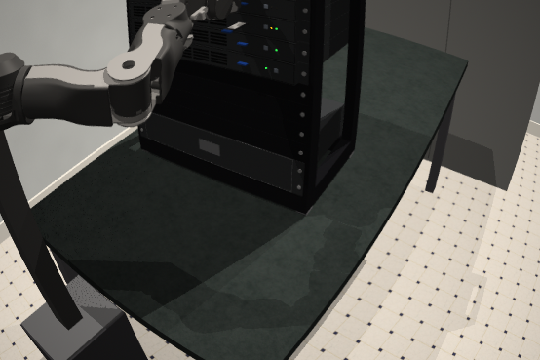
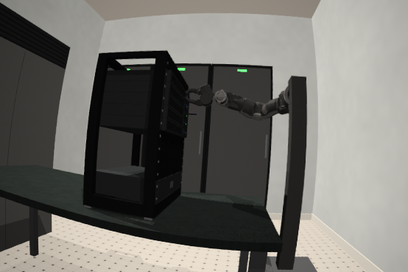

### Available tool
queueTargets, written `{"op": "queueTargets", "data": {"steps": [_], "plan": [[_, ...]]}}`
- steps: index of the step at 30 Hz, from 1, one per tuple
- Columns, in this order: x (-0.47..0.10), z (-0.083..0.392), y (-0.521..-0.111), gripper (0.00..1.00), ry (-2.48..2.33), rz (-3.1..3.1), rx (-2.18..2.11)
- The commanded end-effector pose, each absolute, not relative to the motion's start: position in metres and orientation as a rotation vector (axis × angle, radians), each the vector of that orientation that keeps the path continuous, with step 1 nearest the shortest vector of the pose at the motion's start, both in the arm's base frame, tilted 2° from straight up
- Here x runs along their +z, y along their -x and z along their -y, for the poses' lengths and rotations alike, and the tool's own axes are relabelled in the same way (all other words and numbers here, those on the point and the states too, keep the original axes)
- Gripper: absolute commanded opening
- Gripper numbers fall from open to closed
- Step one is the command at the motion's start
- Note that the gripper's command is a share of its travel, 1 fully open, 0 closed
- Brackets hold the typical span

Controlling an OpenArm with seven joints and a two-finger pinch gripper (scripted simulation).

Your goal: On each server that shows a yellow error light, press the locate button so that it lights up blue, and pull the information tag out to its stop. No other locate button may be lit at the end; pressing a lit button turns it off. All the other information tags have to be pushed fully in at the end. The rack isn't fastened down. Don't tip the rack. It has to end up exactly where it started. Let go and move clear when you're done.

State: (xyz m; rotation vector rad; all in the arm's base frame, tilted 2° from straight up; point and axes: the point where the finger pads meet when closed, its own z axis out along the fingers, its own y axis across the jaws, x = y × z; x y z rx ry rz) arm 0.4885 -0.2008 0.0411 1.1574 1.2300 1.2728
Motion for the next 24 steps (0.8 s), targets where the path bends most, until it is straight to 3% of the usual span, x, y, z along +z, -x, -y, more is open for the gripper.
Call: {"op": "queueTargets", "data": {"steps": [1, 10, 11, 24], "plan": [[0.0428, 0.2001, -0.4883, 0.10, -1.153, -1.233, 1.274], [0.0428, 0.2001, -0.4883, 0.10, -1.153, -1.233, 1.274], [0.0428, 0.2001, -0.4883, 0.00, -1.153, -1.233, 1.274], [0.0428, 0.2001, -0.4883, 0.00, -1.153, -1.233, 1.274]]}}
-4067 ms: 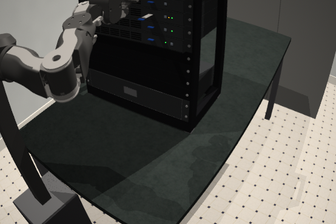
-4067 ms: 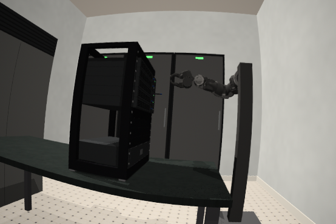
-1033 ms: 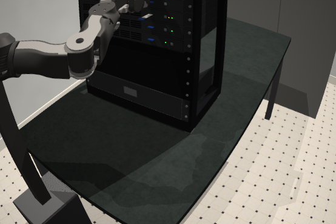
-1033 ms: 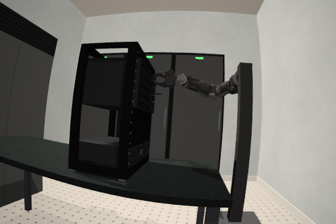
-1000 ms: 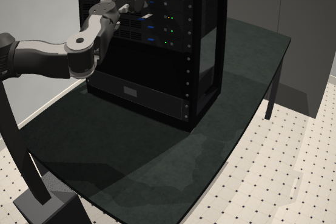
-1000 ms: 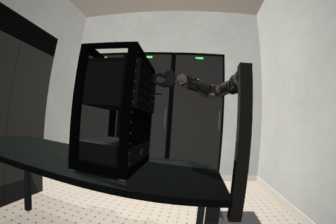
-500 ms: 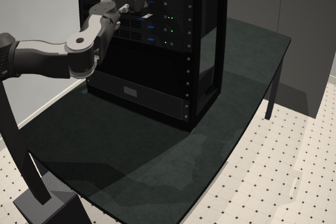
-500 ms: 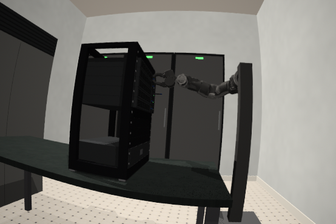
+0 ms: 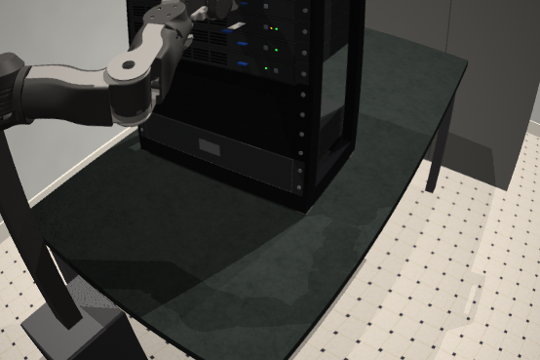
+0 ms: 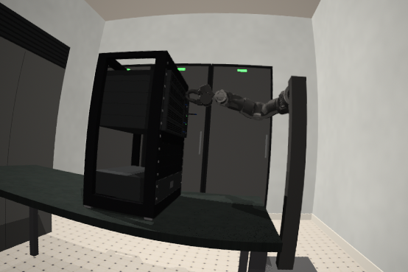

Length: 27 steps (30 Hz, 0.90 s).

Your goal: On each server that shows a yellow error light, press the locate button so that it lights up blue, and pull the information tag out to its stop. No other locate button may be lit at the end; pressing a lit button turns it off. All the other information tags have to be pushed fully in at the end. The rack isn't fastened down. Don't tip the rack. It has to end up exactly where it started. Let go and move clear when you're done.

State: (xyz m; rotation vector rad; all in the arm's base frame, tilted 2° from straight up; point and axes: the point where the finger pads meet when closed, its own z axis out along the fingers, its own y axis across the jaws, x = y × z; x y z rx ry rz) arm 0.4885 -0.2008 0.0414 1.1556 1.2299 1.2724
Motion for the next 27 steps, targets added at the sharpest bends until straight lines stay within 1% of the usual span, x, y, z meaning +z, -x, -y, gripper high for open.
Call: {"op": "queueTargets", "data": {"steps": [1, 21, 27], "plan": [[0.0428, 0.2001, -0.4883, 0.00, -1.153, -1.233, 1.274], [0.0428, 0.1999, -0.4881, 0.00, -1.152, -1.233, 1.274], [0.0427, 0.2009, -0.4809, 0.00, -1.154, -1.230, 1.273]]}}
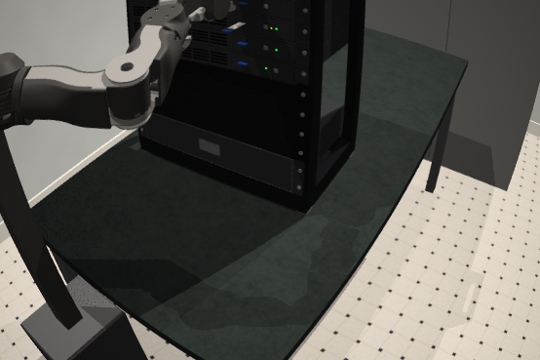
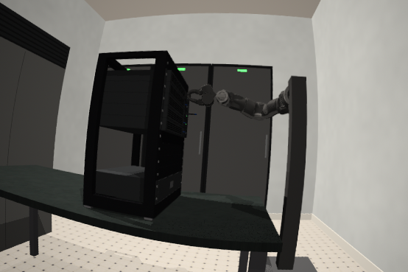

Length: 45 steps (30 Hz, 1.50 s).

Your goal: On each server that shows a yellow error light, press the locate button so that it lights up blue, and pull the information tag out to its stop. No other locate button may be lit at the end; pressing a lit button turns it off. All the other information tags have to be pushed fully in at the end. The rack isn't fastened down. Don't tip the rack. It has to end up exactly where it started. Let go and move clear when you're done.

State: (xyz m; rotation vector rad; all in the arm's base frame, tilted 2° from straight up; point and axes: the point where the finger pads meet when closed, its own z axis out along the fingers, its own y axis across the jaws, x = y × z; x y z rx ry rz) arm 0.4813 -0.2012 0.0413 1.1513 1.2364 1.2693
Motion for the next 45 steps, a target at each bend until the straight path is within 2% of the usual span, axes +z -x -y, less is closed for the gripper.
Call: {"op": "queueTargets", "data": {"steps": [1, 45], "plan": [[0.043, 0.201, -0.479, 0.00, -1.155, -1.229, 1.272], [0.042, 0.202, -0.452, 0.00, -1.151, -1.233, 1.275]]}}
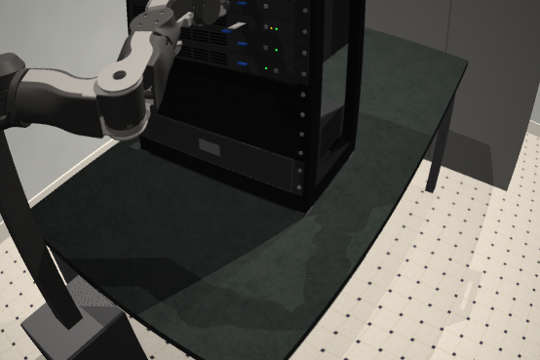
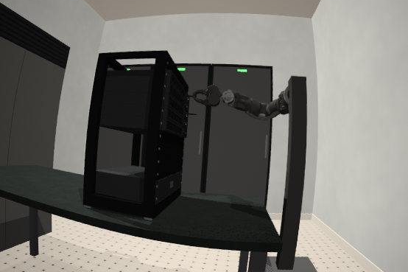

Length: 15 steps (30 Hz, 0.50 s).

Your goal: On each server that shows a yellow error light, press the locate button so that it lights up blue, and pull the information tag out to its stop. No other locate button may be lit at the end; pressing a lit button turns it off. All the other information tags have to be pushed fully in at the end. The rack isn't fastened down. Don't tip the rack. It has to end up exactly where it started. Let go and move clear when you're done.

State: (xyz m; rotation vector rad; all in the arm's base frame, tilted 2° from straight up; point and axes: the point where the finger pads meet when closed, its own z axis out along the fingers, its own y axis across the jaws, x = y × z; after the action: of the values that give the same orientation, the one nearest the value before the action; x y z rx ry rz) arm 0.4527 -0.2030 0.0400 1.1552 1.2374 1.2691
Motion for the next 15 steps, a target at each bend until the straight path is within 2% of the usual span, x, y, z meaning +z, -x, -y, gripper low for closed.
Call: {"op": "queueTargets", "data": {"steps": [1, 15], "plan": [[0.042, 0.202, -0.451, 0.00, -1.151, -1.233, 1.275], [0.042, 0.203, -0.440, 0.00, -1.151, -1.233, 1.274]]}}
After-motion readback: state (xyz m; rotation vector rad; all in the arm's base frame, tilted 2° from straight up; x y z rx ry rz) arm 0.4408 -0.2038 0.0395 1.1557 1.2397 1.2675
